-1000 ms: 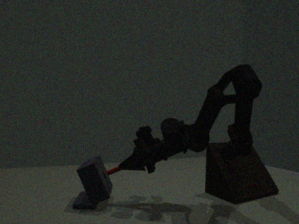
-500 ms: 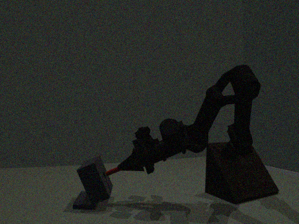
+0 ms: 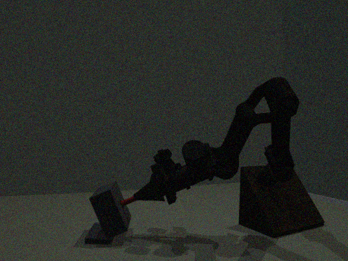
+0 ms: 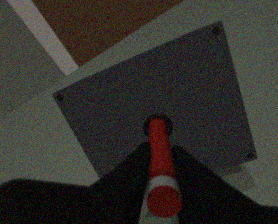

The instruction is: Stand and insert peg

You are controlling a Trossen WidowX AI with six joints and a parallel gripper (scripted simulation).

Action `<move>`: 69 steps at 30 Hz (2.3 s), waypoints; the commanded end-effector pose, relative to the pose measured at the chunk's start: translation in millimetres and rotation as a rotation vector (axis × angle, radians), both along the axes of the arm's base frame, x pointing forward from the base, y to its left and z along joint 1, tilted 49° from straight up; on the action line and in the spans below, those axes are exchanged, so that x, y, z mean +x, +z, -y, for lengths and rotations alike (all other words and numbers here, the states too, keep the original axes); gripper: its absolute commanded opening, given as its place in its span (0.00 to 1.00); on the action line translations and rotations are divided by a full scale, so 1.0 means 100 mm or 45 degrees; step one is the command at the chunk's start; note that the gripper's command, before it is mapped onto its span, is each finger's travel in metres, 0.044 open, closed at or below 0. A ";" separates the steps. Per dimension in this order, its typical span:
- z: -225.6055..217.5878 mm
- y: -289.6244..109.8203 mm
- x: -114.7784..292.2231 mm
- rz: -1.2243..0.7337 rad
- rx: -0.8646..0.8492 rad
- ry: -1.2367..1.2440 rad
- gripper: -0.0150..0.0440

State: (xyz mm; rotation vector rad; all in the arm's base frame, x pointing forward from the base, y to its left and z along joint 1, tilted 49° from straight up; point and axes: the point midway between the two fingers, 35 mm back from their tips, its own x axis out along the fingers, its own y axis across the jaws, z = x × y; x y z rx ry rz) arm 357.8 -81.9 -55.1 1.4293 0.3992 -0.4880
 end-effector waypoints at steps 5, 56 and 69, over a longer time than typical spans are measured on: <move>0.00 -0.04 0.05 -0.001 0.001 -0.002 0.25; 0.01 -0.12 0.18 0.006 -0.001 0.001 0.83; 0.02 -0.03 0.08 0.004 -0.001 0.000 1.00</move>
